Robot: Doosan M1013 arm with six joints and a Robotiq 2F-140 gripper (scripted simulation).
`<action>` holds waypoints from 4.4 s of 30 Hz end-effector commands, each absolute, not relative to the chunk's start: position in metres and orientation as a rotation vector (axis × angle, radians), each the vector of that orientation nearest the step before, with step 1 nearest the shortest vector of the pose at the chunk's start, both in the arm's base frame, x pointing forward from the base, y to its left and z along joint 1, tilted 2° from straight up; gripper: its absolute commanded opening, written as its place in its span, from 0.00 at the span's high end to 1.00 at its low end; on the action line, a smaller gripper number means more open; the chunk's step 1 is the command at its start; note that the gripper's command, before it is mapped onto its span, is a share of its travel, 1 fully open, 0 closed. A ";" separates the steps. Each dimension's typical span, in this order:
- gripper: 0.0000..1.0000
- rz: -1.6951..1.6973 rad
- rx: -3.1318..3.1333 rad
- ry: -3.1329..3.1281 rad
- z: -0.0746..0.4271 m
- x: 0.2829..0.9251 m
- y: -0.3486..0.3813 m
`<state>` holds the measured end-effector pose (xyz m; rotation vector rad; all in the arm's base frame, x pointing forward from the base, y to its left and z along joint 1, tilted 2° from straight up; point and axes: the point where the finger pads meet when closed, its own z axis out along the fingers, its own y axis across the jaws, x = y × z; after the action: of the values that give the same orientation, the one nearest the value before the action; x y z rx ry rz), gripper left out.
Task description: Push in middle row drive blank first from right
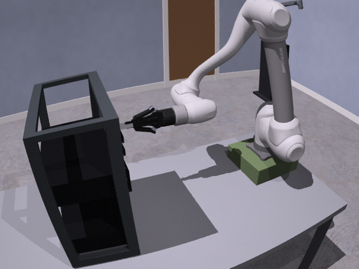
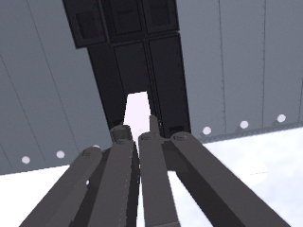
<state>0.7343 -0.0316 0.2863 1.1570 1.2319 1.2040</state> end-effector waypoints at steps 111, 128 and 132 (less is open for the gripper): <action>1.00 1.204 1.157 1.232 0.287 0.770 -0.031; 1.00 1.204 1.157 1.232 0.287 0.773 -0.031; 1.00 1.204 1.157 1.232 0.287 0.775 -0.031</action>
<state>0.7741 -0.0307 0.2870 1.1569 1.2317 1.2040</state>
